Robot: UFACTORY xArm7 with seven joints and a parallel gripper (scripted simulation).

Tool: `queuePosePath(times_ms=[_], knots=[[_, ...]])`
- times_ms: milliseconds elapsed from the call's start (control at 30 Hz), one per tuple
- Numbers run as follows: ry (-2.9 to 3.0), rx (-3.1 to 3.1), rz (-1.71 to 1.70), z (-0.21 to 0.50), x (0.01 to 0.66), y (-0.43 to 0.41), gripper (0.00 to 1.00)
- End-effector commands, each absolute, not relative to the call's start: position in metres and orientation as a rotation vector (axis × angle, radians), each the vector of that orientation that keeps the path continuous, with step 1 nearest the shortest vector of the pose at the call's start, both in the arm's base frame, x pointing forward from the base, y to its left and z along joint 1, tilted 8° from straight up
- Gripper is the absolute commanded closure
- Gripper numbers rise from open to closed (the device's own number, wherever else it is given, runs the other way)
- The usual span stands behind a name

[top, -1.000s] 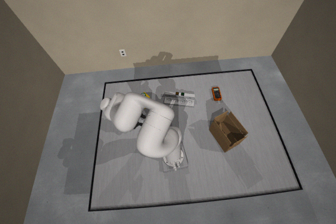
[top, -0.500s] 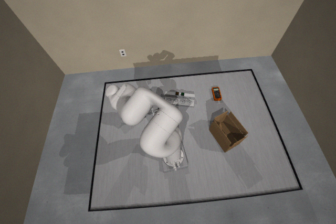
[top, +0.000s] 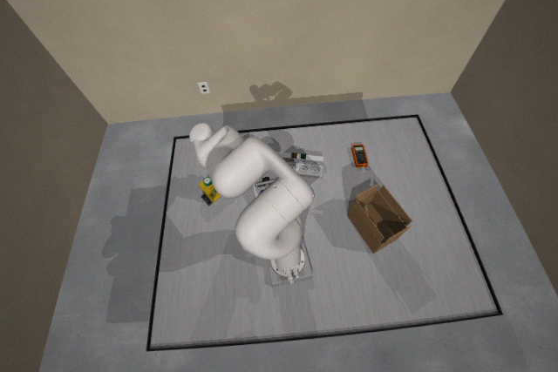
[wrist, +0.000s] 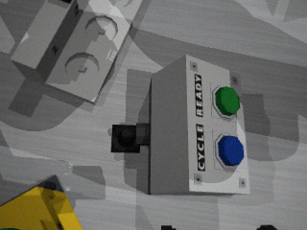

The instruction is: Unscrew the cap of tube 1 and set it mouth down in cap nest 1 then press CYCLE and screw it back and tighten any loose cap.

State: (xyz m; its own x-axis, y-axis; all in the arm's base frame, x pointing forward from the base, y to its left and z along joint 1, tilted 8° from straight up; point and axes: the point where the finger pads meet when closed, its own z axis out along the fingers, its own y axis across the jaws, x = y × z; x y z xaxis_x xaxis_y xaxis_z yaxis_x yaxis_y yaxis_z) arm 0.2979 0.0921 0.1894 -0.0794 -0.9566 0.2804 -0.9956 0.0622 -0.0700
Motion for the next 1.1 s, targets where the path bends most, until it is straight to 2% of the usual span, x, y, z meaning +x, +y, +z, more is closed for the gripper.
queuePosePath(times_ms=[0,1067], knots=[[-2.101,2.161,0.307,0.196,0.312,0.082,0.54],[-1.680,2.724,0.208,0.202,0.364,-0.002,0.54]])
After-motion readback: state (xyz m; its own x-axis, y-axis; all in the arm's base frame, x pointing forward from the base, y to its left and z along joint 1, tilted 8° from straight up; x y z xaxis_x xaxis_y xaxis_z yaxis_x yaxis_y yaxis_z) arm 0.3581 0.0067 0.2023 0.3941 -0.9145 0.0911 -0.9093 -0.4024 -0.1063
